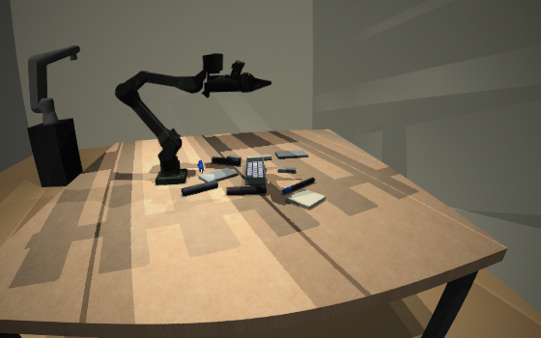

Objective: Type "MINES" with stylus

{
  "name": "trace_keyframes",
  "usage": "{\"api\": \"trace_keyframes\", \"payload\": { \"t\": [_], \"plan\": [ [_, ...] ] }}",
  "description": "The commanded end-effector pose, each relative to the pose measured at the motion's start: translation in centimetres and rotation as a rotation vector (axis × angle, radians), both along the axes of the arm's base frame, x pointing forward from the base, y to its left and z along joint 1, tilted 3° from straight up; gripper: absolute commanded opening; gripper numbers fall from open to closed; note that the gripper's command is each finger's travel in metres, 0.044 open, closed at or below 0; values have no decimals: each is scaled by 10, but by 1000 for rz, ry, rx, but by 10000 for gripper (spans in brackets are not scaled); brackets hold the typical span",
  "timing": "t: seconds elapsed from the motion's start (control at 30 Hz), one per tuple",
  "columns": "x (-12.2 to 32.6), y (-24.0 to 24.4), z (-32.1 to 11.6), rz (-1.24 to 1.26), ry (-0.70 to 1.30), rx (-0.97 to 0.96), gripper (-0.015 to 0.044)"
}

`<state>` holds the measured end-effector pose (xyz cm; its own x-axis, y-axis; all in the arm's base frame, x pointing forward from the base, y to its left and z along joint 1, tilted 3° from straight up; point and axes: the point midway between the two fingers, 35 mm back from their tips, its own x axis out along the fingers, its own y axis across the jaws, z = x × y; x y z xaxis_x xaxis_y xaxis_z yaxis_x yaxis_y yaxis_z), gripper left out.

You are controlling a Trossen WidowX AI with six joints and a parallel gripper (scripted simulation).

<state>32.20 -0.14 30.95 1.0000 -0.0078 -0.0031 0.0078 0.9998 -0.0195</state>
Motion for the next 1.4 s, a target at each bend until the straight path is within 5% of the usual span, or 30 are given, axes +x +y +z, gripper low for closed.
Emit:
{"api": "trace_keyframes", "payload": {
  "t": [0.0, 0.27, 0.53, 0.73, 1.37],
  "plan": [
    [2, 1, -2, 2, 13, 3, 414],
    [39, 34, -108, 67, 603, 99, 204],
    [19, 64, -204, 41, 1211, 138, 0],
    [-7, 76, -240, -18, 1531, 127, 0],
    [-8, 74, -241, -19, 1534, 126, 0]
  ]
}}
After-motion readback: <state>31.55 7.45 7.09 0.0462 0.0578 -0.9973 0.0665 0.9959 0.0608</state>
